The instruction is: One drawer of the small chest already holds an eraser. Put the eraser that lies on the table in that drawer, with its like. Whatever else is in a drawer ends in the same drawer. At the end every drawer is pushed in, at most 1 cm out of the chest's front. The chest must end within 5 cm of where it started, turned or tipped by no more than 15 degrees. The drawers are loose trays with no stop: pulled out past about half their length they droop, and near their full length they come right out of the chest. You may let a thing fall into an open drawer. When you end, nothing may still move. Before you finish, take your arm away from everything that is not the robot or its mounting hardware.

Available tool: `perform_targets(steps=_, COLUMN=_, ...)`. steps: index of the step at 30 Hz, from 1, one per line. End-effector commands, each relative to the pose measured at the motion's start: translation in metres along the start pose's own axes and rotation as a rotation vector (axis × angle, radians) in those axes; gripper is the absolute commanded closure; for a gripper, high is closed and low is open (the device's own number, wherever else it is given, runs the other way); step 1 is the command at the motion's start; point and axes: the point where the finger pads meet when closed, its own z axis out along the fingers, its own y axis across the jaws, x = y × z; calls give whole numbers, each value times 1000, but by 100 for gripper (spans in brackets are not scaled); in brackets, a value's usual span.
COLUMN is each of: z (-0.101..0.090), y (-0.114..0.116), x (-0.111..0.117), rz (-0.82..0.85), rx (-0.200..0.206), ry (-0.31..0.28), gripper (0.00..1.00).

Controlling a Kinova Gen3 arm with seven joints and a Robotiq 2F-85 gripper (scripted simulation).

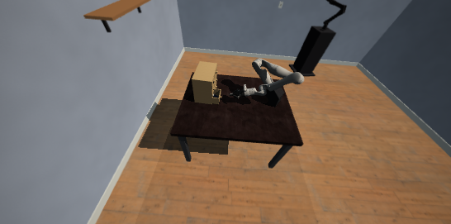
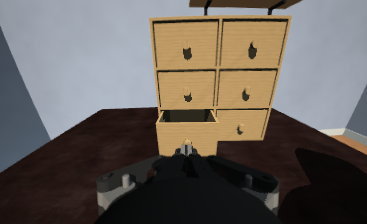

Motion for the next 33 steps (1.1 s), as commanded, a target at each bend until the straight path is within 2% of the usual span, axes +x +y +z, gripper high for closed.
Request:
perform_targets(steps=1, z=8, y=3, x=-4, rz=-10, rx=-6, ry=7, gripper=100)
perform_targets(steps=11, z=33, y=3, x=-20, rz=-10, rx=-6, ry=7, gripper=100)
perform_targets(steps=20, z=46, y=3, x=-28, rz=-10, rx=-6, ry=7, gripper=100)
perform_targets(steps=33, z=54, y=3, x=-33, rz=-10, rx=-6, ry=7, gripper=100)
